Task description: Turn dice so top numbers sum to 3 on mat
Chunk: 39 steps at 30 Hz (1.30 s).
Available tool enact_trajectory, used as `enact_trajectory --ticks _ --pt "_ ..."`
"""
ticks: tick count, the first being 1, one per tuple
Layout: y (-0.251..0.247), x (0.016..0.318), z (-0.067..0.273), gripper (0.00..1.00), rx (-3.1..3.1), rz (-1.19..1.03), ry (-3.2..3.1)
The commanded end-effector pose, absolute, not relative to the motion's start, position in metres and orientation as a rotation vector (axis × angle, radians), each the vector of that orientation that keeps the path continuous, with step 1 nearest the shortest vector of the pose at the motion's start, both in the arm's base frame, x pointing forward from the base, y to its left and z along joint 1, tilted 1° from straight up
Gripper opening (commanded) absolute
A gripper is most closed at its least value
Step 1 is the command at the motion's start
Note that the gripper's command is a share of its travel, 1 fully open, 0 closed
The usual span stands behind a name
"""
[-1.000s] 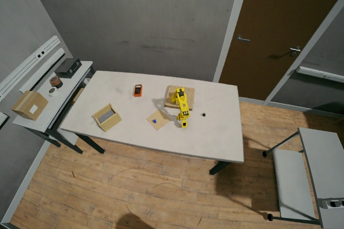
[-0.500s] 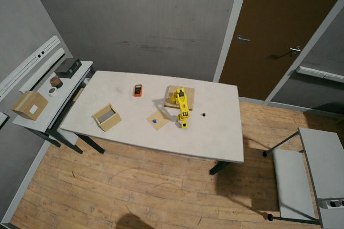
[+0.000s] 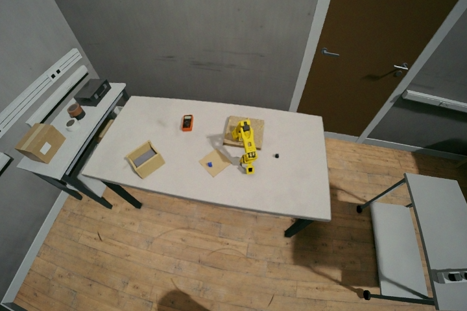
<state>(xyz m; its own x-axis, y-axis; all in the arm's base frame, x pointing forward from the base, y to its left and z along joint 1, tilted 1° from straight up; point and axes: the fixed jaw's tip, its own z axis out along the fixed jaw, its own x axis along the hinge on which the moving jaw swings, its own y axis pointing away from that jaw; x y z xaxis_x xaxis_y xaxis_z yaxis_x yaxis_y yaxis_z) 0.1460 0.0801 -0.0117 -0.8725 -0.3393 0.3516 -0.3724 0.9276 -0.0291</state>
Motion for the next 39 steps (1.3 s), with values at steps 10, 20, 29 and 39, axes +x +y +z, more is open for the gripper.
enact_trajectory --ticks 10,20,29,39 --pt "0.0760 0.1427 -0.0158 0.22 0.511 0.137 -2.717" --pt "0.0719 0.1443 -0.0158 0.14 0.508 0.123 -2.714" --pt "0.0698 0.1451 -0.0158 0.11 0.507 0.116 -2.712" --pt "0.0690 0.1454 -0.0158 0.09 0.506 0.114 -2.712"
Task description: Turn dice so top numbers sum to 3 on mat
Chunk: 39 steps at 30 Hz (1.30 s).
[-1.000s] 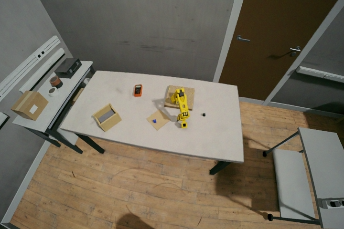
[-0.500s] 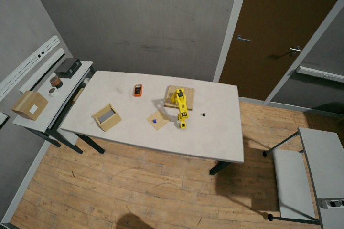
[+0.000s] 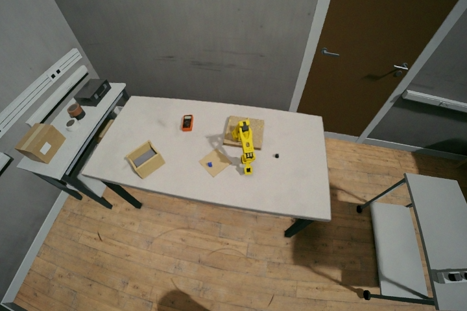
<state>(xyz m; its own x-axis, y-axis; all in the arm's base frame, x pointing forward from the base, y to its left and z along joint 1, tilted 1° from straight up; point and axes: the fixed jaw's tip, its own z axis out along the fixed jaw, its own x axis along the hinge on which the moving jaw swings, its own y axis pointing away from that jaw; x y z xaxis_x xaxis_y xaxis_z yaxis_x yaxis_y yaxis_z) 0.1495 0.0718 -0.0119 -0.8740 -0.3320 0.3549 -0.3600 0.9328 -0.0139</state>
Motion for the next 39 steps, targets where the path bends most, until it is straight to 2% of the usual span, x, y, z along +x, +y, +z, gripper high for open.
enact_trajectory --ticks 1,6,14,23,39 --pt "0.069 0.145 -0.016 0.09 0.506 0.114 -2.712" --pt "0.069 0.145 -0.016 0.08 0.506 0.114 -2.712" --pt "0.069 0.145 -0.016 0.01 0.506 0.114 -2.712" --pt "0.069 0.146 -0.015 0.00 0.507 0.112 -2.719" --pt "0.071 0.147 0.022 0.00 0.549 0.042 -2.966"
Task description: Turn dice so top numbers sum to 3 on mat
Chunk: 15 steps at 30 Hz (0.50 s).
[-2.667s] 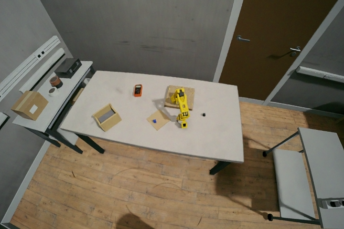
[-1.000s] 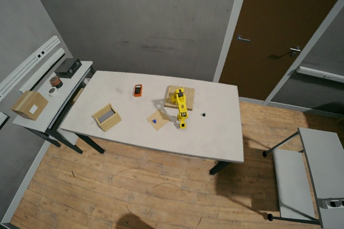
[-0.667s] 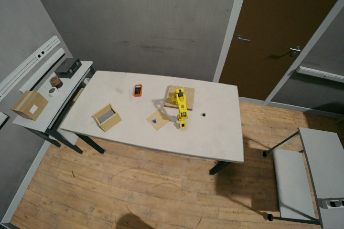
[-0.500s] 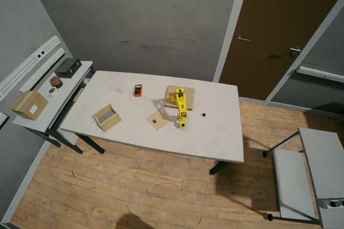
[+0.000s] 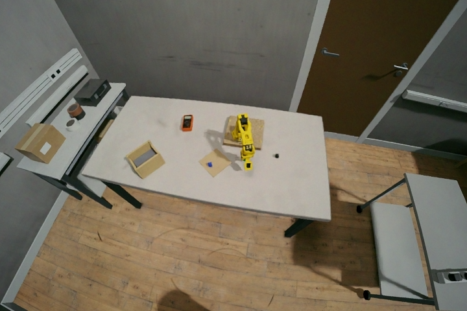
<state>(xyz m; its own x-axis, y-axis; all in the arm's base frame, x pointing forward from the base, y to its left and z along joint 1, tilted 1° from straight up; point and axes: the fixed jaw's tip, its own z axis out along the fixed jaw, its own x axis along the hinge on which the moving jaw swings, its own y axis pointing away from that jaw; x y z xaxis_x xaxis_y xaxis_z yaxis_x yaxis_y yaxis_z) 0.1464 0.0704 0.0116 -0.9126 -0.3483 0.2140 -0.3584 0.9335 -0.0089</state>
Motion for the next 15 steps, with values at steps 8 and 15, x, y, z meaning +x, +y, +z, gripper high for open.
enact_trajectory --ticks 8,15 --pt "0.071 0.145 0.034 0.00 0.568 0.004 -3.077" --pt "0.071 0.145 0.035 0.00 0.569 0.002 -3.084"
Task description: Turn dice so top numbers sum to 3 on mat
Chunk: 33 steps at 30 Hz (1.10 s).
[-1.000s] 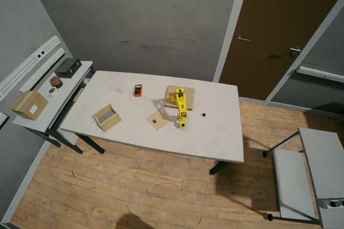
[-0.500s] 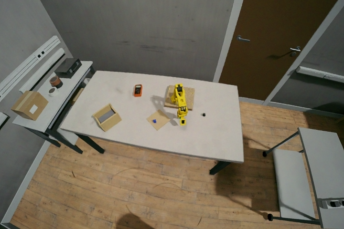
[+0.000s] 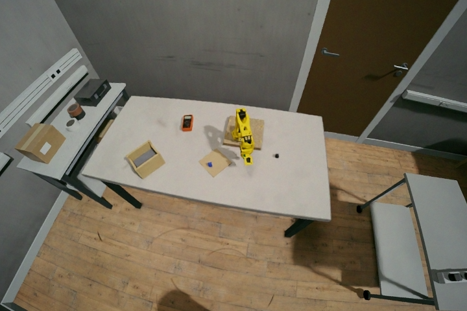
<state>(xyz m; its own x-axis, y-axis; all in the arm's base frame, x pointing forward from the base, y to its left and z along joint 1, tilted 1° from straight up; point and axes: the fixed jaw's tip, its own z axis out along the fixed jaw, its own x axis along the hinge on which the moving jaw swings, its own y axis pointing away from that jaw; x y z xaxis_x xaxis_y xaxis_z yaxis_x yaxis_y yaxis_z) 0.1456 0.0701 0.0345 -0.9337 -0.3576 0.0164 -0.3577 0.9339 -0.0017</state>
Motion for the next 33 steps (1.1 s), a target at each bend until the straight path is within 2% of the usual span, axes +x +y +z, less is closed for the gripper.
enact_trajectory --ticks 1,20,33 --pt "0.071 0.145 0.035 0.00 0.569 0.002 -3.084" --pt "0.071 0.145 0.035 0.00 0.570 -0.001 -3.092" --pt "0.077 0.159 0.032 0.00 0.610 -0.072 -3.276"
